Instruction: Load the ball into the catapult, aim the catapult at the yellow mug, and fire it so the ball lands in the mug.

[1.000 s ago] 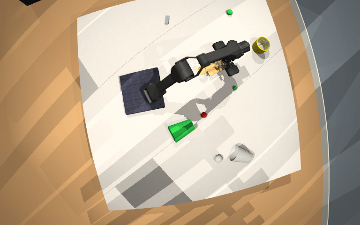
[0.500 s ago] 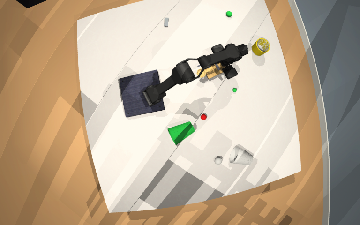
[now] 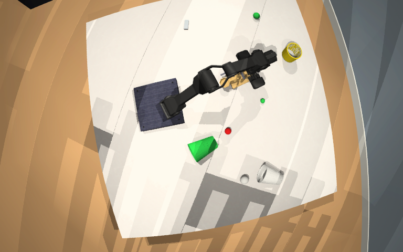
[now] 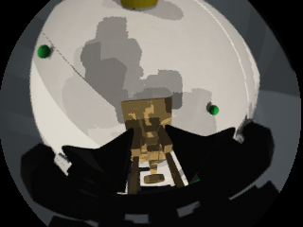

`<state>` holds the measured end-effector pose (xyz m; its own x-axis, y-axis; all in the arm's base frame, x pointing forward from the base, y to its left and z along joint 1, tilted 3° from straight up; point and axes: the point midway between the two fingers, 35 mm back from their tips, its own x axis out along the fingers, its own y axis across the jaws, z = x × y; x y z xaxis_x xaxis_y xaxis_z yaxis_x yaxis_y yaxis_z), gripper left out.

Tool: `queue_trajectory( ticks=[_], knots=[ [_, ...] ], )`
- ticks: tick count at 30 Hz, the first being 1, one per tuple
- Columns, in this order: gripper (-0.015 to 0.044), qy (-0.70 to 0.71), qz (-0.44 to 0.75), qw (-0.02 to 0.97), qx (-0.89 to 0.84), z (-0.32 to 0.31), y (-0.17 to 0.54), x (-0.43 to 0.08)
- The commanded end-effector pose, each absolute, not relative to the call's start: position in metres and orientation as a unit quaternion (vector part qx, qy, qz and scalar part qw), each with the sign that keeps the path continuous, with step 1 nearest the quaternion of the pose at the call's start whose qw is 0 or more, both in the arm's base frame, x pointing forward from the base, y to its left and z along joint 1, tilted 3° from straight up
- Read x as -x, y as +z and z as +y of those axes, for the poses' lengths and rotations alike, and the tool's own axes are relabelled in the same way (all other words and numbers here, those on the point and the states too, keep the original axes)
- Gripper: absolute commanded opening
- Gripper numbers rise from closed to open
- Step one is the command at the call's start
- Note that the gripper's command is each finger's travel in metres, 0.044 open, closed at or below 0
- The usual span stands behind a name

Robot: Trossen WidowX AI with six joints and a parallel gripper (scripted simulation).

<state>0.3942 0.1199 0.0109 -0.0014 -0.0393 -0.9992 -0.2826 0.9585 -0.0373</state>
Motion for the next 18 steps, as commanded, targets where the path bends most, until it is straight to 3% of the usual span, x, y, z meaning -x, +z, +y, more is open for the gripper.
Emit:
queue_trajectory(
  ticks=[1,14,18],
  knots=[
    [0.0079,0.087,0.701,0.698,0.115,0.120,0.012,-0.395],
    [0.0420,0.087,0.701,0.698,0.115,0.121,0.021,-0.396],
    [0.0440,0.087,0.701,0.698,0.115,0.124,0.076,-0.398]
  ],
)
